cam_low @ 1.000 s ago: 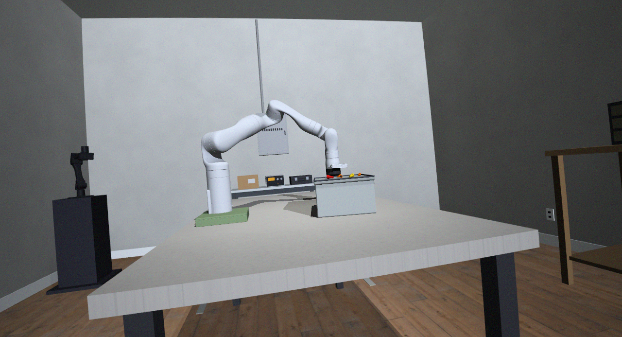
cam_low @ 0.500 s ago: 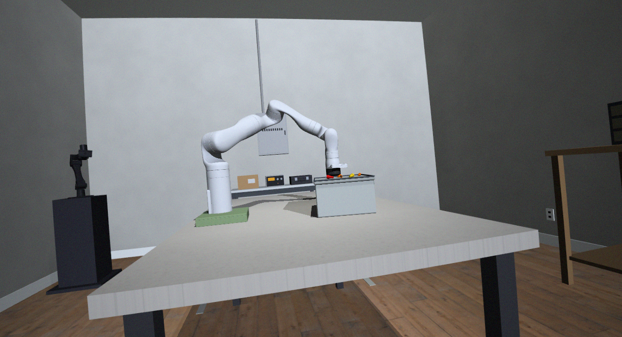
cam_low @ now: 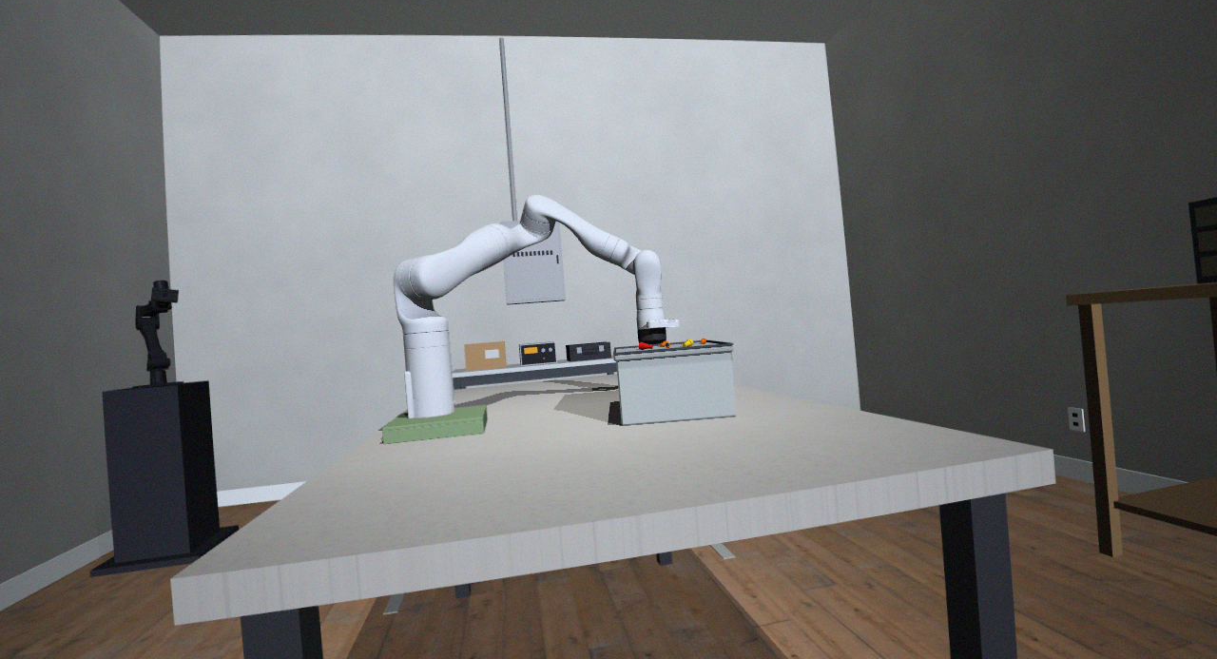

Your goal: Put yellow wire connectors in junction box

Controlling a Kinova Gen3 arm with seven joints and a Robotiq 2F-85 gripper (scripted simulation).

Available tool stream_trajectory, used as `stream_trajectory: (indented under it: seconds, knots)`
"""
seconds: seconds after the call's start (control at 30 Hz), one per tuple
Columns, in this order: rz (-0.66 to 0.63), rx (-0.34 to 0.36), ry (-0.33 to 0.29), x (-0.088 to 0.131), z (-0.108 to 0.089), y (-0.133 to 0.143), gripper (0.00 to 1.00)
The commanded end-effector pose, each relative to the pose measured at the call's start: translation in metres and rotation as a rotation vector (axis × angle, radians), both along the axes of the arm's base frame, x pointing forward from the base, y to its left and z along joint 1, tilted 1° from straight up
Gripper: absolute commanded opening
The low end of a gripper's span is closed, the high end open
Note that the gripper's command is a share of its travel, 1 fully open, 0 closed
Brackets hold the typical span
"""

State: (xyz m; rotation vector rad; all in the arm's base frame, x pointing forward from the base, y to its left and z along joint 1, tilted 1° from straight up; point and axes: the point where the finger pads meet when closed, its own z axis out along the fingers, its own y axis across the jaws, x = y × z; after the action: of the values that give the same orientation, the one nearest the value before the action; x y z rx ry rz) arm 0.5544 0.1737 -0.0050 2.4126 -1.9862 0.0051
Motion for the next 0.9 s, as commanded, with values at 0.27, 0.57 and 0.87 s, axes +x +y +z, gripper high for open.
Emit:
stream_trajectory:
  seconds: [0.27, 0.57, 0.87]
  knots:
    - [0.0, 0.003, -0.005, 0.002, 0.054, 0.002, 0.36]
    - [0.001, 0.003, -0.005, 0.002, 0.14, 0.003, 0.36]
    - [0.0, 0.003, -0.005, 0.002, 0.183, 0.003, 0.36]
